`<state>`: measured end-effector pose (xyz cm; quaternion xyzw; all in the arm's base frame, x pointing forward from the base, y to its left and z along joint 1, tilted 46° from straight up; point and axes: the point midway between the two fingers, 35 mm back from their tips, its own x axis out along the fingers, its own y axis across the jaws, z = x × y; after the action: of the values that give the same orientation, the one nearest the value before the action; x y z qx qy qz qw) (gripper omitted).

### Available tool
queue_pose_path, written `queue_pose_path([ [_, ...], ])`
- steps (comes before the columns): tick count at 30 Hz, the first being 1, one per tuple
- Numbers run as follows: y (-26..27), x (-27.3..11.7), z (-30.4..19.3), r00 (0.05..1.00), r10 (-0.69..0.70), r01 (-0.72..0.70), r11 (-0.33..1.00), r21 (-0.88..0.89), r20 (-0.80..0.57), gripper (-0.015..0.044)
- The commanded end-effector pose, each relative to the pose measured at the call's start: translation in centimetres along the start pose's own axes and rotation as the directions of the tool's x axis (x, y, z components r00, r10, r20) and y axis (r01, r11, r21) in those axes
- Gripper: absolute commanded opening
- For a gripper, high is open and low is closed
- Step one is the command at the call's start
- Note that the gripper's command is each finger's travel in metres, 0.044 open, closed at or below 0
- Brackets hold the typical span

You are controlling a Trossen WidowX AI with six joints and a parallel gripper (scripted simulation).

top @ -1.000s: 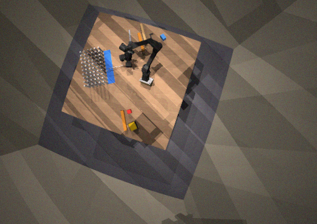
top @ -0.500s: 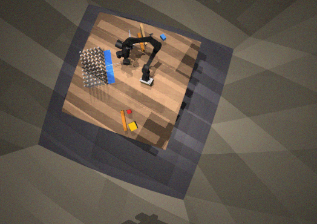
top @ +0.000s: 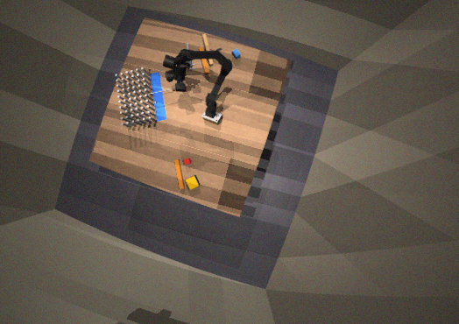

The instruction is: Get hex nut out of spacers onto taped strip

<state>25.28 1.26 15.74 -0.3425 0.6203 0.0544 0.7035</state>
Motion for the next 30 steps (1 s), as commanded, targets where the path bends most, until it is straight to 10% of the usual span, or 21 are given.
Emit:
queue_pose_path([
  [1,0.9,0.2,1.5,1.0,0.017,-0.017,1.0,-0.02,0.014,0.0],
  [30,13.5,3.5,12.8,0.987,0.158,-0.156,0.966,-0.208,-0.007,0.0],
])
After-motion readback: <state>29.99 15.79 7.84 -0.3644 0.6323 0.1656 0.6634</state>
